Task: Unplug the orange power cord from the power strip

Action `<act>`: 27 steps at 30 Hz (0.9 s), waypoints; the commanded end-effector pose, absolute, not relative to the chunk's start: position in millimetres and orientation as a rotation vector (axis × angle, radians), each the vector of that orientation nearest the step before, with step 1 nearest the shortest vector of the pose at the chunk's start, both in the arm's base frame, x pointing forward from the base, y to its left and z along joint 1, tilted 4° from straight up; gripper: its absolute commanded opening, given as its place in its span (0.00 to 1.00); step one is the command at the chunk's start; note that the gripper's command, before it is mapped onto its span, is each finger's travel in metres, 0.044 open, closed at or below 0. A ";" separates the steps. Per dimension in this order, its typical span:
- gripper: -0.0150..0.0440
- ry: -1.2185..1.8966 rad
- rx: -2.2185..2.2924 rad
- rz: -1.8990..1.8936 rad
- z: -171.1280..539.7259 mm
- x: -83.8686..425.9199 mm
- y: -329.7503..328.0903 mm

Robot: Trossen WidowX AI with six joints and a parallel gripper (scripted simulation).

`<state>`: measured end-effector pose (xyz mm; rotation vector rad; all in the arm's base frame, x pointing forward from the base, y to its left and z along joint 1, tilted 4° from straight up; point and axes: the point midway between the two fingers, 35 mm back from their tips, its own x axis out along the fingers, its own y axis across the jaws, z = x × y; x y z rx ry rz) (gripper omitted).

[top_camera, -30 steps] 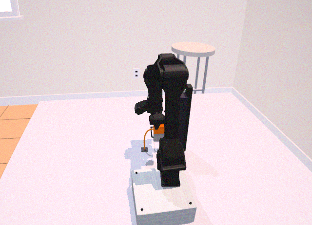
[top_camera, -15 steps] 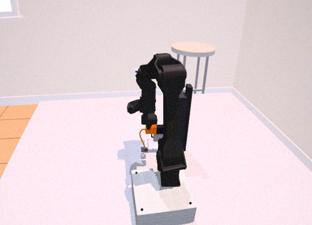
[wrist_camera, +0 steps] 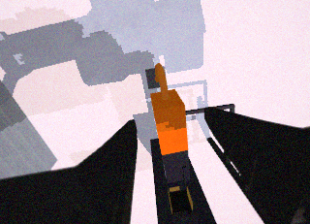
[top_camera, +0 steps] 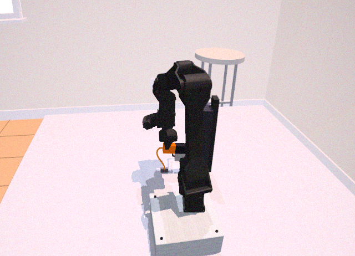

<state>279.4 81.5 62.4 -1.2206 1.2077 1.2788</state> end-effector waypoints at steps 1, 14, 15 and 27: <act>0.92 1.205 -1.224 1.283 63.3 279.4 87.6; 1.00 1.201 -1.220 1.286 74.9 276.1 141.4; 1.00 1.201 -1.220 1.286 74.9 276.1 141.4; 1.00 1.201 -1.220 1.286 74.9 276.1 141.4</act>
